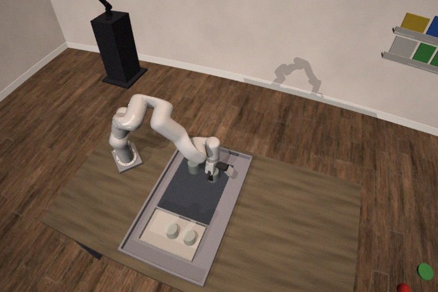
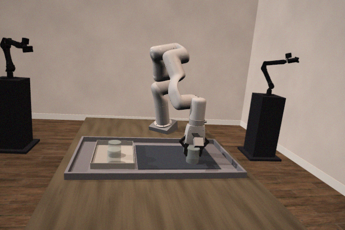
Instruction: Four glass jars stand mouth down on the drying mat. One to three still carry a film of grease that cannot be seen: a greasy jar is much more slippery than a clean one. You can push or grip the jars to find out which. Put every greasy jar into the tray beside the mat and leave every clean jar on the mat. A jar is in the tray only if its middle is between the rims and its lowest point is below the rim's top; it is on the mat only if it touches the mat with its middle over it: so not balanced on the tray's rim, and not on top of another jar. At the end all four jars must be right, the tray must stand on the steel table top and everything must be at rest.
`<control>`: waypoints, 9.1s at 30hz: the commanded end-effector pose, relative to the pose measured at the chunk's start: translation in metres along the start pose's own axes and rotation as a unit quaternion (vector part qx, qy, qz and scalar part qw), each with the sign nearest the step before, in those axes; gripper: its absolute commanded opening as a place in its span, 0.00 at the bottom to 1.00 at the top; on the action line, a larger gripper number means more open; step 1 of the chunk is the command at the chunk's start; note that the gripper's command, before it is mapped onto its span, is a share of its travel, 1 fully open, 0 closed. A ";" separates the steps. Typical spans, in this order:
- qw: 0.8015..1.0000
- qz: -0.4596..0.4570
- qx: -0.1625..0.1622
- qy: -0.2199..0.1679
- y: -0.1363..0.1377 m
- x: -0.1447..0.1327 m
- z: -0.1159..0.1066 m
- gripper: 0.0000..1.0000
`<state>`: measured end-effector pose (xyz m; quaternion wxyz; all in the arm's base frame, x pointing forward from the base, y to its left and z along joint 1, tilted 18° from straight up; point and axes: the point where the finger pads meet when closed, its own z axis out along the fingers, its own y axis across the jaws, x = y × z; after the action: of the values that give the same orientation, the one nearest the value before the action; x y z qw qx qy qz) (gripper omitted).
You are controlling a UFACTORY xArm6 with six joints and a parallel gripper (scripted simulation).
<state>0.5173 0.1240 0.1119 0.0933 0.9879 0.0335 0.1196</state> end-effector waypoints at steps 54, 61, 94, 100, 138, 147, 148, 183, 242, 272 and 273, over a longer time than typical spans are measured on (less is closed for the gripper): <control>1.000 0.000 0.001 0.002 0.000 0.002 -0.002 0.67; 1.000 0.000 0.001 0.002 0.000 0.002 -0.002 0.00; 1.000 0.000 0.001 0.002 0.000 0.001 -0.057 0.00; 1.000 0.000 0.001 0.002 0.000 0.001 -0.073 0.00; 1.000 0.000 0.001 0.002 0.031 -0.012 -0.136 0.00; 1.000 0.000 0.001 0.002 0.052 -0.021 -0.136 0.00; 1.000 0.000 0.001 0.002 0.055 -0.022 -0.136 0.00; 1.000 0.000 0.001 0.002 0.150 -0.061 -0.135 0.00; 1.000 0.000 0.001 0.002 0.312 -0.128 -0.135 0.00; 1.000 0.000 0.001 0.002 0.392 -0.161 -0.135 0.00; 1.000 0.000 0.001 0.002 0.395 -0.163 -0.135 0.00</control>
<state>0.3470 -0.2433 0.2760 0.0918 0.9880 0.0333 0.1198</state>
